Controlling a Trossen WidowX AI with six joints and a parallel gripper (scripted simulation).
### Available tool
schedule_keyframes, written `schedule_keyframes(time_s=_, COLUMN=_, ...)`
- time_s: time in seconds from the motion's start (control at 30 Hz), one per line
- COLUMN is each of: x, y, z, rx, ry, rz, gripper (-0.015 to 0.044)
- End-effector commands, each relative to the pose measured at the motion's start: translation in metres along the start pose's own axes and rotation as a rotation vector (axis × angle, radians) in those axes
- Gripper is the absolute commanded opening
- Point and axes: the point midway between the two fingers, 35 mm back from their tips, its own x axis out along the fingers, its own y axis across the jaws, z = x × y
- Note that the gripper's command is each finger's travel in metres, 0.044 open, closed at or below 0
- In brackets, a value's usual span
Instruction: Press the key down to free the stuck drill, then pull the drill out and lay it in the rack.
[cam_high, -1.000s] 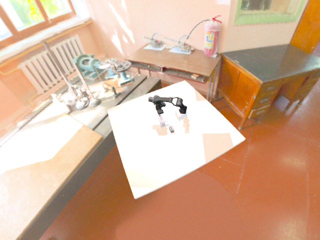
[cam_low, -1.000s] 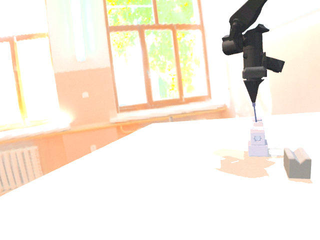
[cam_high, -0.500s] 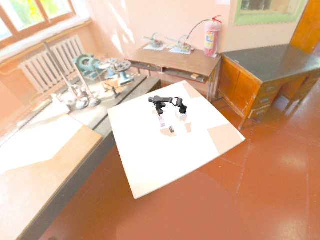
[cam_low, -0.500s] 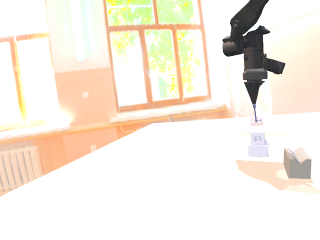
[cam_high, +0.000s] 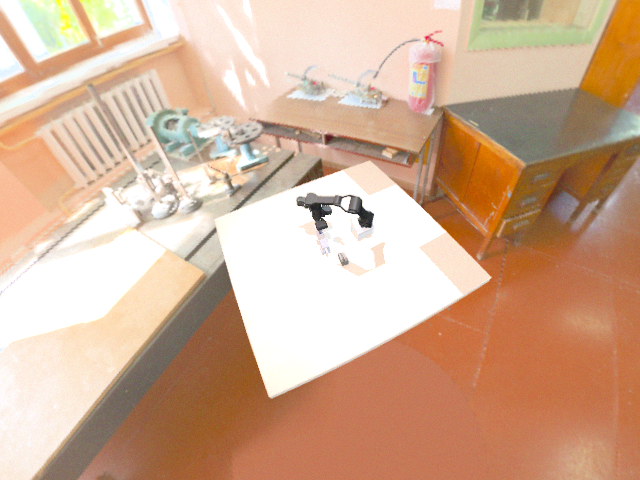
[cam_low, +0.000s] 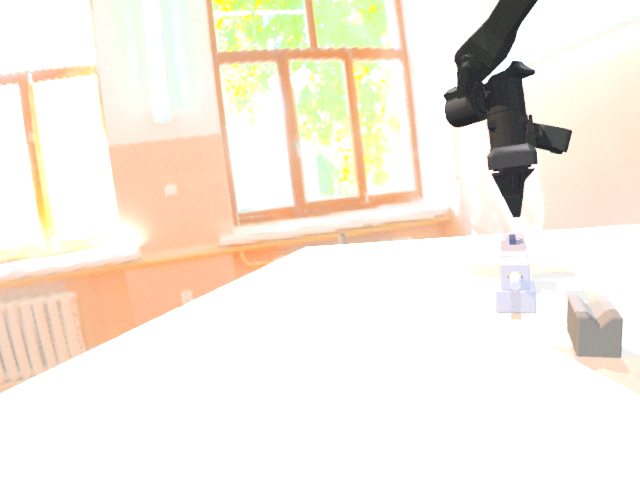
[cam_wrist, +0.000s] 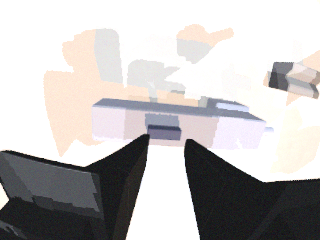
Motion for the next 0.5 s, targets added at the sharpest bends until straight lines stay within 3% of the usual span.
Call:
schedule_keyframes(time_s=0.0, x=-0.042, y=0.003, z=-0.007, rx=-0.01, ry=0.024, rz=0.015, gripper=0.021)
schedule_keyframes(time_s=0.1, x=-0.061, y=0.003, z=-0.006, rx=-0.01, ry=0.024, rz=0.014, gripper=0.0289)
schedule_keyframes(time_s=0.2, x=-0.054, y=0.002, z=-0.005, rx=-0.022, ry=0.036, rz=0.018, gripper=0.0368)
schedule_keyframes(time_s=0.3, x=-0.048, y=-0.006, z=-0.009, rx=-0.287, ry=0.033, rz=0.029, gripper=0.044)
schedule_keyframes(time_s=0.47, x=-0.036, y=-0.026, z=-0.016, rx=-0.86, ry=0.021, rz=0.049, gripper=0.044)
